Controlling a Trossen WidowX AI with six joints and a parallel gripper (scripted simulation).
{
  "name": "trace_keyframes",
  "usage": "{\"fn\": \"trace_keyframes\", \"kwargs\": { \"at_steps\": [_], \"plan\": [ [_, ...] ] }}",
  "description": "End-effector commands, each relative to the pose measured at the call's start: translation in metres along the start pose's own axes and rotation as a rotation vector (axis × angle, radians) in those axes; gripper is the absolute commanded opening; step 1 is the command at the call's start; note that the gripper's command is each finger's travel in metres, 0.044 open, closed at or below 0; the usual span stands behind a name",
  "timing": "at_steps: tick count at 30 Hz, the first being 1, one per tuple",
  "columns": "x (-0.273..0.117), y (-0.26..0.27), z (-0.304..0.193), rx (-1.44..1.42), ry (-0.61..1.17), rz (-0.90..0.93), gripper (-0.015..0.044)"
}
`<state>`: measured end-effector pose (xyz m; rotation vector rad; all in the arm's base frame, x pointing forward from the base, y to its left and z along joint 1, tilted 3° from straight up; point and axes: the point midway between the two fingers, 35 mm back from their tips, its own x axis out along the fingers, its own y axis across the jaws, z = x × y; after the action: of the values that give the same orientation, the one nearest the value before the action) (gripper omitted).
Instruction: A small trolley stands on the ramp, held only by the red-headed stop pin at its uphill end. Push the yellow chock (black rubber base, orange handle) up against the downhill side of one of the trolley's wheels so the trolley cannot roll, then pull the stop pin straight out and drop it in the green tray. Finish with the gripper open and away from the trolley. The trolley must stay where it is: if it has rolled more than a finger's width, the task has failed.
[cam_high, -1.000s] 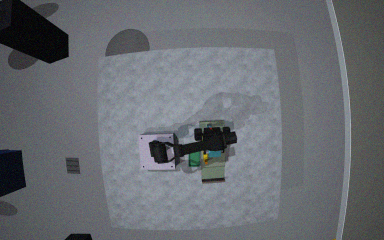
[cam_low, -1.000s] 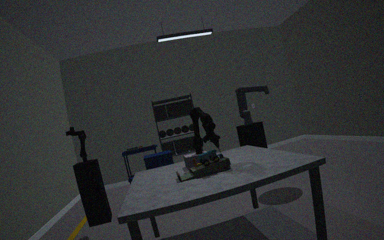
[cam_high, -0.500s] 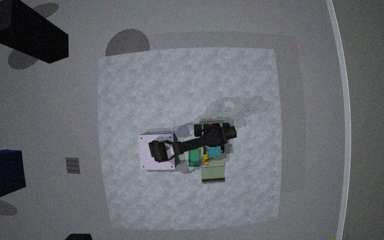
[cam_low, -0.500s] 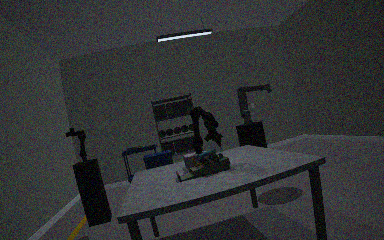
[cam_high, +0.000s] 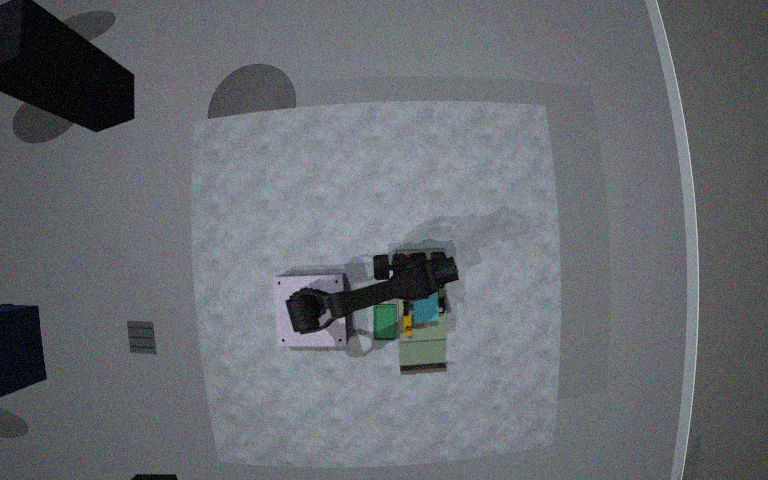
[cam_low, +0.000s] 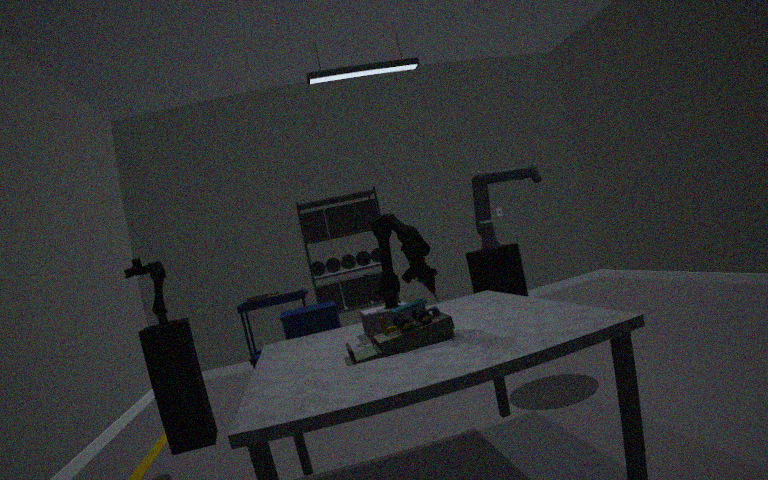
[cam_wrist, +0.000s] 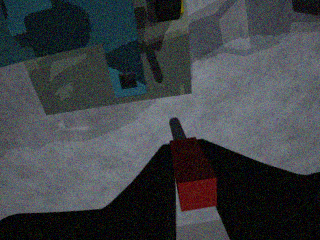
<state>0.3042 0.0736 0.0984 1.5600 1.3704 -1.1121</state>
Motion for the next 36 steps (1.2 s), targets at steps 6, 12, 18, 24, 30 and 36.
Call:
{"fn": "trace_keyframes", "kwargs": {
  "at_steps": [6, 12, 18, 24, 30, 36],
  "plan": [
    [0.0, -0.03, -0.001, 0.004, 0.001, 0.005, 0.0],
    [-0.001, -0.049, -0.001, 0.004, 0.001, 0.003, 0.0],
    [-0.001, -0.055, -0.001, 0.005, 0.001, 0.003, 0.0],
    [-0.003, -0.052, 0.016, 0.004, -0.001, 0.003, 0.0],
    [-0.006, -0.05, 0.039, 0.004, -0.003, 0.003, 0.0],
    [-0.01, -0.048, 0.061, 0.004, -0.006, 0.003, 0.0]
  ]
}}
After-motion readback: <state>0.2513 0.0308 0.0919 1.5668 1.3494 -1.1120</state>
